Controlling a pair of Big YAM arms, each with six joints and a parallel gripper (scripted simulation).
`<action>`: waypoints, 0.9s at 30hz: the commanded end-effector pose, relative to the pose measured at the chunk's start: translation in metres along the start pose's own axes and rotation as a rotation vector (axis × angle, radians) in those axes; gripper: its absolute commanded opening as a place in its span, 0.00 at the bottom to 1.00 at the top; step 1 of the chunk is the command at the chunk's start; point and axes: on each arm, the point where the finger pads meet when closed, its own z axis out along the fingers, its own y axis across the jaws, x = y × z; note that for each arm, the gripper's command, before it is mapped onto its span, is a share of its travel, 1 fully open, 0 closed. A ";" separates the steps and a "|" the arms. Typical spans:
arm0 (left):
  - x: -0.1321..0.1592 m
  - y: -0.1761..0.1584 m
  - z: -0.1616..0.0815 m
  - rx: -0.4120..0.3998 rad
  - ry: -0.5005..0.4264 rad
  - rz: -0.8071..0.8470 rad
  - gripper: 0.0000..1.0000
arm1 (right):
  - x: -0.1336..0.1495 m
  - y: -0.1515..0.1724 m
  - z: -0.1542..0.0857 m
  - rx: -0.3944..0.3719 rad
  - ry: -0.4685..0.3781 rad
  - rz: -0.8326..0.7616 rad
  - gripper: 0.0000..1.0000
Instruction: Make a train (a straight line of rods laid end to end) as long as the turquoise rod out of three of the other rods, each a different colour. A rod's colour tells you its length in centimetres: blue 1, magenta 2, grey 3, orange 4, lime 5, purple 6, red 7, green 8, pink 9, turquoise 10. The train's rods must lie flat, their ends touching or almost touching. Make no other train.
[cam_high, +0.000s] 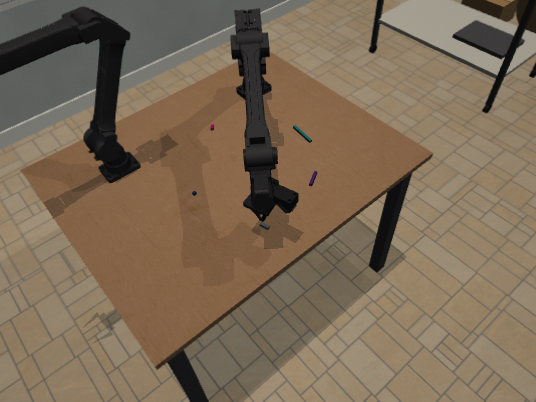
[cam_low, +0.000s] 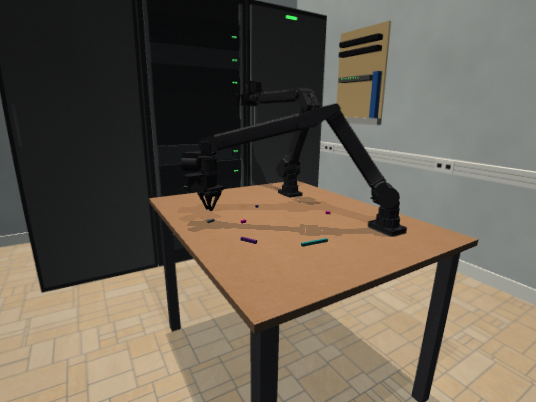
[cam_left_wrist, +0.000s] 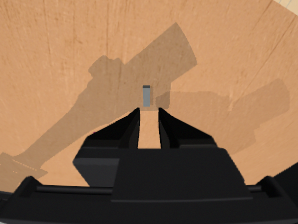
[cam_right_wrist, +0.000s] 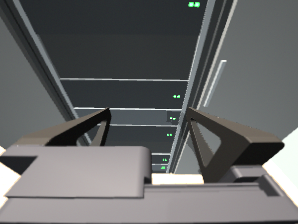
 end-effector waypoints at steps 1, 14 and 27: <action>0.000 0.003 0.031 -0.026 0.020 0.005 0.23 | -0.012 -0.009 -0.004 0.019 -0.035 0.012 1.00; 0.001 0.004 0.040 -0.031 0.024 0.005 0.23 | -0.012 -0.009 -0.004 0.019 -0.035 0.012 1.00; 0.001 0.004 0.041 -0.031 0.023 0.005 0.23 | -0.012 -0.009 -0.004 0.019 -0.035 0.012 1.00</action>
